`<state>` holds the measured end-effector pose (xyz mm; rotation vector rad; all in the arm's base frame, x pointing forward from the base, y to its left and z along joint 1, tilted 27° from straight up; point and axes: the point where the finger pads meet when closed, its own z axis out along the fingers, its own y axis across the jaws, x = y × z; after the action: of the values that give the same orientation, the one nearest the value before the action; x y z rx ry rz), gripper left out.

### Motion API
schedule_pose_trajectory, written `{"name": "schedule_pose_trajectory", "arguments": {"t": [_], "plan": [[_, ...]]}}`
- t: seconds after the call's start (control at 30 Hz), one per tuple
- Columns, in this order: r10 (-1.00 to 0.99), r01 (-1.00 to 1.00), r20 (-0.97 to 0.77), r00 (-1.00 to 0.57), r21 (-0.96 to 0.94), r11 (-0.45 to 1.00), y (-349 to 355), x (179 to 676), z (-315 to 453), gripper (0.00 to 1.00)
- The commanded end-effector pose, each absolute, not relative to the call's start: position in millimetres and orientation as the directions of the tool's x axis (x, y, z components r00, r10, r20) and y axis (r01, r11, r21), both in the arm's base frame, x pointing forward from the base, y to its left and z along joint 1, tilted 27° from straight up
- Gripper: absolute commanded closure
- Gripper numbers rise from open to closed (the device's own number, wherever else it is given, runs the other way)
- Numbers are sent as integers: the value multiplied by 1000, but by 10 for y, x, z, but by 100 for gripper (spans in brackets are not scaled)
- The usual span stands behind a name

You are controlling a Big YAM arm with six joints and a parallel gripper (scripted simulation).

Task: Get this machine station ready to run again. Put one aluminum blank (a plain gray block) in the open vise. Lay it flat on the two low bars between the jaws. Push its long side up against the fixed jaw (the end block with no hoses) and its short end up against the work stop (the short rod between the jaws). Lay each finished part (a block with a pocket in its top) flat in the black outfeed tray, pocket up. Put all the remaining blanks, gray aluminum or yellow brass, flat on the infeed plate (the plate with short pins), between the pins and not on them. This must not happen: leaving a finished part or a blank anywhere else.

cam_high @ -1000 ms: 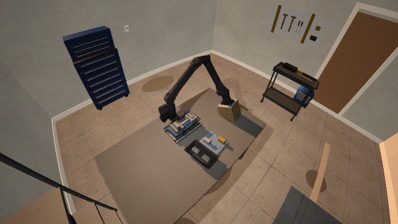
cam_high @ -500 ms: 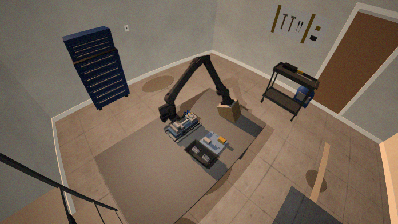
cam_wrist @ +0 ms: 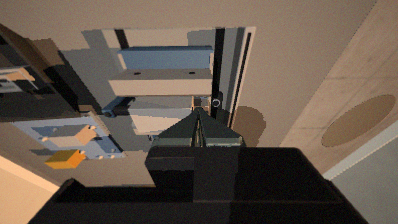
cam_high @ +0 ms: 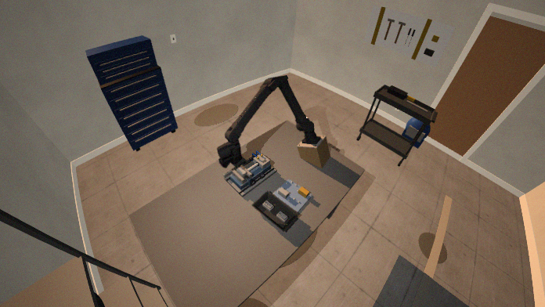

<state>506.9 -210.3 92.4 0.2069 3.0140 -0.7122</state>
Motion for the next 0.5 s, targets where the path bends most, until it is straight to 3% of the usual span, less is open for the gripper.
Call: {"name": "schedule_pose_trajectory", "arguments": {"t": [0.0,0.47], "plan": [[92,111,-64,-994,-437,893,-1903,5157,826,100],[92,109,-60,-994,-436,893,-1893,5146,813,100]]}}
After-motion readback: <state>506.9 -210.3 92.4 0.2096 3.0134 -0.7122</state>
